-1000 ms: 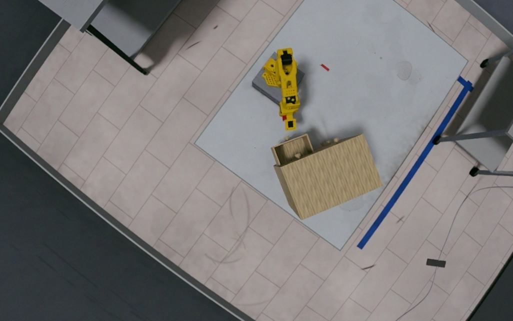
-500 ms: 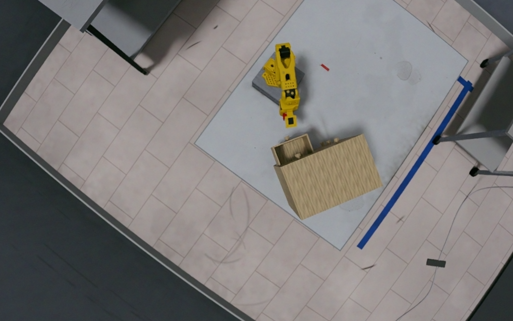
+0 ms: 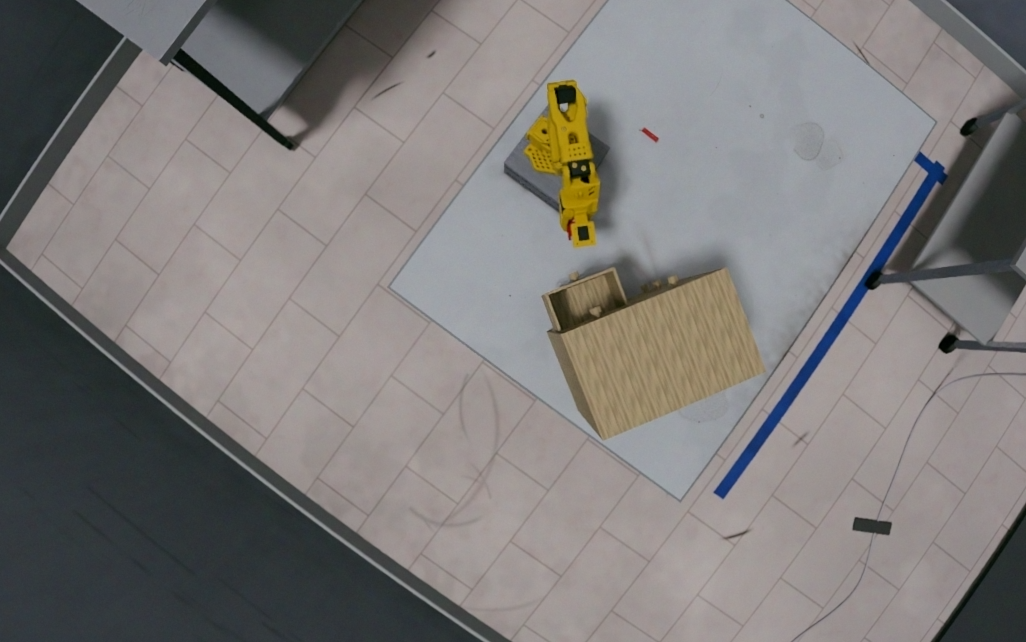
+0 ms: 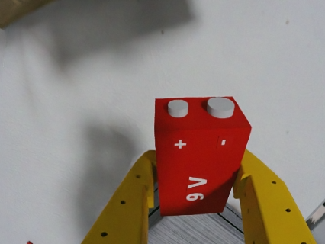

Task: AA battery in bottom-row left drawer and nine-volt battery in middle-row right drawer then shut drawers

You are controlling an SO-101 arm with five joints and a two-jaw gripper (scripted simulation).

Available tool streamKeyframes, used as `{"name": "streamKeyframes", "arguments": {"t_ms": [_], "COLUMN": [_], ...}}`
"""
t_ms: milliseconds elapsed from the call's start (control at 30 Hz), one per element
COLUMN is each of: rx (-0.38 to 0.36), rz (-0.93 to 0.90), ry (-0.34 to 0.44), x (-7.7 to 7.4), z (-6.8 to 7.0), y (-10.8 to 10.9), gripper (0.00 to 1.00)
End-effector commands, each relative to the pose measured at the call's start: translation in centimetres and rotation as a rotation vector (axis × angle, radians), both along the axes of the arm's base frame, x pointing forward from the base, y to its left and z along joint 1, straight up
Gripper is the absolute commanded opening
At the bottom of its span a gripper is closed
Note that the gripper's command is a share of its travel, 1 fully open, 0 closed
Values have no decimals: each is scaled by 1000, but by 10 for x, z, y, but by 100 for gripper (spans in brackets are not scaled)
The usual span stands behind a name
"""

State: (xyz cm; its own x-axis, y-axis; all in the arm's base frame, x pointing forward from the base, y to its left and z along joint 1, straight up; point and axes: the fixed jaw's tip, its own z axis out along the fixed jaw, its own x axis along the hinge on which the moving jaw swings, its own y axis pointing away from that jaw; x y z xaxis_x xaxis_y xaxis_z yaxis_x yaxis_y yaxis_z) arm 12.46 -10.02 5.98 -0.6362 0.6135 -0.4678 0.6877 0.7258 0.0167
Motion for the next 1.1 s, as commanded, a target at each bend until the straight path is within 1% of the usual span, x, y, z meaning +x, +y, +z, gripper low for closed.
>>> {"name": "streamKeyframes", "arguments": {"t_ms": [0, 67, 700, 867, 1067], "rx": [-57, -83, -83, -169, -273], "rz": [1, 1, 1, 4, 7], "ry": [-59, -88, -88, -181, -293], "x": [-4, -5, -5, -3, -4], "z": [12, 18, 18, 39, 64], "y": [2, 3, 3, 2, 3], "gripper": [0, 0, 0, 0, 0]}}
